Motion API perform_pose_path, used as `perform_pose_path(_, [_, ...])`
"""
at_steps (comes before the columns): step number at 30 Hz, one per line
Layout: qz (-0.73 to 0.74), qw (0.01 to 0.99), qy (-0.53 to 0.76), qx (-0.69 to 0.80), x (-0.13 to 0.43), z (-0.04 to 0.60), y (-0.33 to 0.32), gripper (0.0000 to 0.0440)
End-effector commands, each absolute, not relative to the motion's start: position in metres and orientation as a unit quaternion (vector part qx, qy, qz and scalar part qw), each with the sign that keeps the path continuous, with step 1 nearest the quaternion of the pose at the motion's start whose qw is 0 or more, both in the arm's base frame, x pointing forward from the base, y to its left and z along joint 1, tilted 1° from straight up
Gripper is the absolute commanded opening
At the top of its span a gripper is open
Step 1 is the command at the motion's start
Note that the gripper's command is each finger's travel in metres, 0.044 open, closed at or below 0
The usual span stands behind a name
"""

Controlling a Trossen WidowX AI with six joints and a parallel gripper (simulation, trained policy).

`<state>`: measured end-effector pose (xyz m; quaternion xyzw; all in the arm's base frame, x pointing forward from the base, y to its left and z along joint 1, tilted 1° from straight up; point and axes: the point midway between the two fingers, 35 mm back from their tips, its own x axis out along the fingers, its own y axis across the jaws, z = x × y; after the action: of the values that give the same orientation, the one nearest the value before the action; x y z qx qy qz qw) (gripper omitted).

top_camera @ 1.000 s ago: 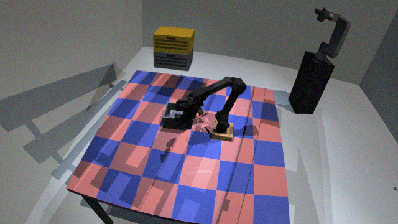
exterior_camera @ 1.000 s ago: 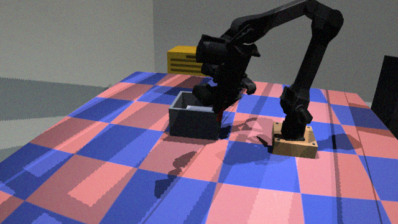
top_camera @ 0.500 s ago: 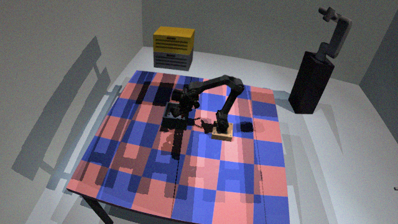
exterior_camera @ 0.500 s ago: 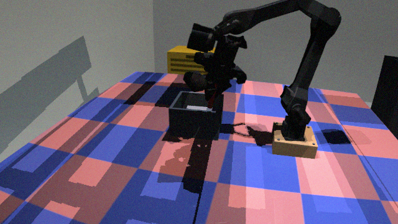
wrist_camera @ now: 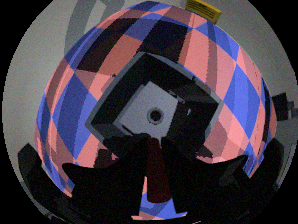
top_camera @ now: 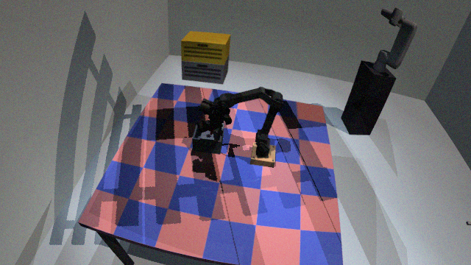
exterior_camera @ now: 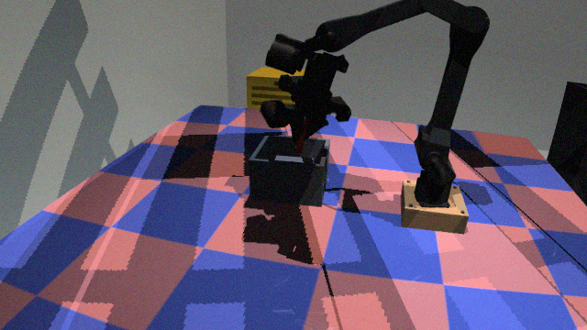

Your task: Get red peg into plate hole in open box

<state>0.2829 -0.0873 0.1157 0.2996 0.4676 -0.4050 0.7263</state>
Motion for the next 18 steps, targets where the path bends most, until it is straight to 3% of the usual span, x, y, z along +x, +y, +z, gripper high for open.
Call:
perform_pose_path(1, [-0.407,0.725,0.463,0.308,0.29,0.114,-0.099,0.0001])
perform_pose_path(18, [-0.414,0.698,0.486,0.324,0.301,0.076,-0.123,0.0008])
